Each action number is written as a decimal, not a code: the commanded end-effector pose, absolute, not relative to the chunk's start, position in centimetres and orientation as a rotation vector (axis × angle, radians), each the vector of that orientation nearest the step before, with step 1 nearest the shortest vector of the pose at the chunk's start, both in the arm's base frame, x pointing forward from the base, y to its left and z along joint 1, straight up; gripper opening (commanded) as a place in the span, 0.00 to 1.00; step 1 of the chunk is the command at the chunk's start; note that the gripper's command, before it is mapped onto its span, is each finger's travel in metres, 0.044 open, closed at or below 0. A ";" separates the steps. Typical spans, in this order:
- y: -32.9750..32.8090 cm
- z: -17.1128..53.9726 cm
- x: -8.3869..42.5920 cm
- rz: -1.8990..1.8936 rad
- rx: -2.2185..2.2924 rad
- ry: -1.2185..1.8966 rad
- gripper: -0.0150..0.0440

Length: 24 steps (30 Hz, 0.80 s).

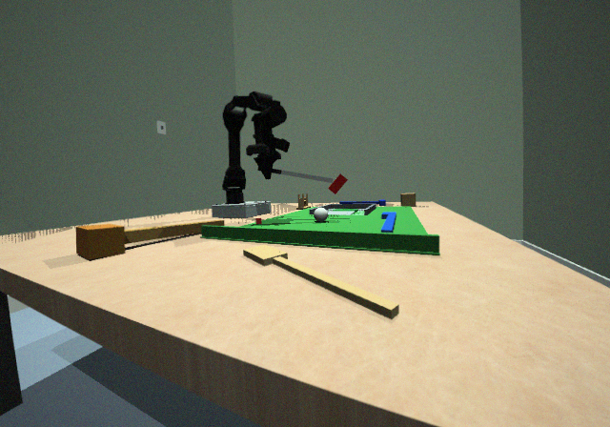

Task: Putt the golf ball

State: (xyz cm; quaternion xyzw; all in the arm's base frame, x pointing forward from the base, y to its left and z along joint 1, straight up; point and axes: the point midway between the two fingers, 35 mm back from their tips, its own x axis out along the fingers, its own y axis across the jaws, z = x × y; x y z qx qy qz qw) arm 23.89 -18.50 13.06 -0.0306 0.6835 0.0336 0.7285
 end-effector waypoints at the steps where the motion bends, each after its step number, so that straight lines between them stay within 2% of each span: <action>1: -20.6 13.2 22.4 -0.024 0.012 1.524 0.25; 10: -23.9 13.5 19.4 -0.195 0.154 1.550 0.25; 24: -24.0 10.1 19.4 -0.198 0.157 1.550 0.25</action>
